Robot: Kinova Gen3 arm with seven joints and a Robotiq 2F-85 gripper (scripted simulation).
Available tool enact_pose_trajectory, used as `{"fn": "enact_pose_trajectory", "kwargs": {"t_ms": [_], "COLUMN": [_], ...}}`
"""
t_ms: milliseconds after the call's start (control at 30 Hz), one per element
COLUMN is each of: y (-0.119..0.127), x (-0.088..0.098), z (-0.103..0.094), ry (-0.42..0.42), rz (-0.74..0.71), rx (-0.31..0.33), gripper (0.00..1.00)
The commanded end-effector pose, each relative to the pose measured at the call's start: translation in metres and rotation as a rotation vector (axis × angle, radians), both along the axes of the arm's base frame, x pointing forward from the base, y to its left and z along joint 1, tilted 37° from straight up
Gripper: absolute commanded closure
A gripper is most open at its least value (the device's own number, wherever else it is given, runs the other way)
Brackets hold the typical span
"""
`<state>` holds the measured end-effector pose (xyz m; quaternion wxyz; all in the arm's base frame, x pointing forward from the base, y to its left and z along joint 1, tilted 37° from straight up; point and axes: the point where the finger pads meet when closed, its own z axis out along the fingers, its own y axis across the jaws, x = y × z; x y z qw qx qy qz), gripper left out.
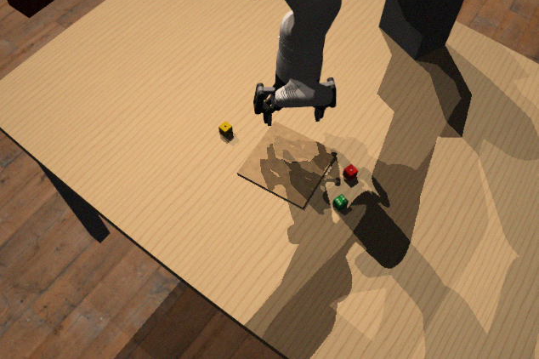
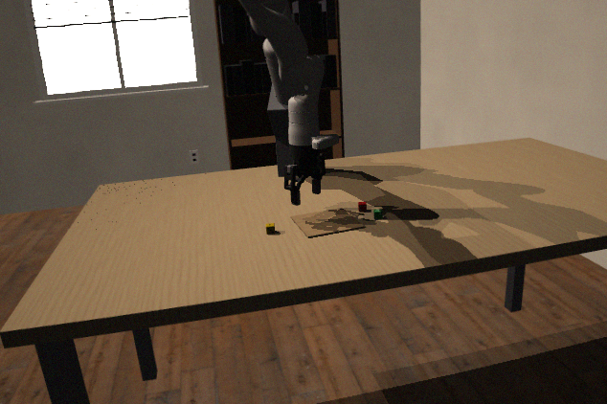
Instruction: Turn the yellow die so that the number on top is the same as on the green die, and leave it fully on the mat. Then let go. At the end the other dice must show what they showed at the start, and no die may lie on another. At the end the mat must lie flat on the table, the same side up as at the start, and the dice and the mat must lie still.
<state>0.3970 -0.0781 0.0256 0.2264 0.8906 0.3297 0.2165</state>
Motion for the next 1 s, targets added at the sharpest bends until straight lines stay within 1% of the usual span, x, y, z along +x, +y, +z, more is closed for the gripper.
{"fn": "enact_pose_trajectory", "kwargs": {"t_ms": [0,300,567,767,967], "y": [0.018,0.068,0.074,0.09,0.101], "x": [-0.002,-0.007,-0.008,-0.009,-0.01], "z": [-0.007,-0.026,-0.028,-0.035,-0.039], "ry": [0.013,0.006,-0.017,-0.017,-0.017], "rz": [0.031,0.046,0.036,0.036,0.036], "rx": [0.0,0.013,-0.004,-0.004,-0.004], "gripper": [0.0,0.0,0.0,0.0,0.0]}}
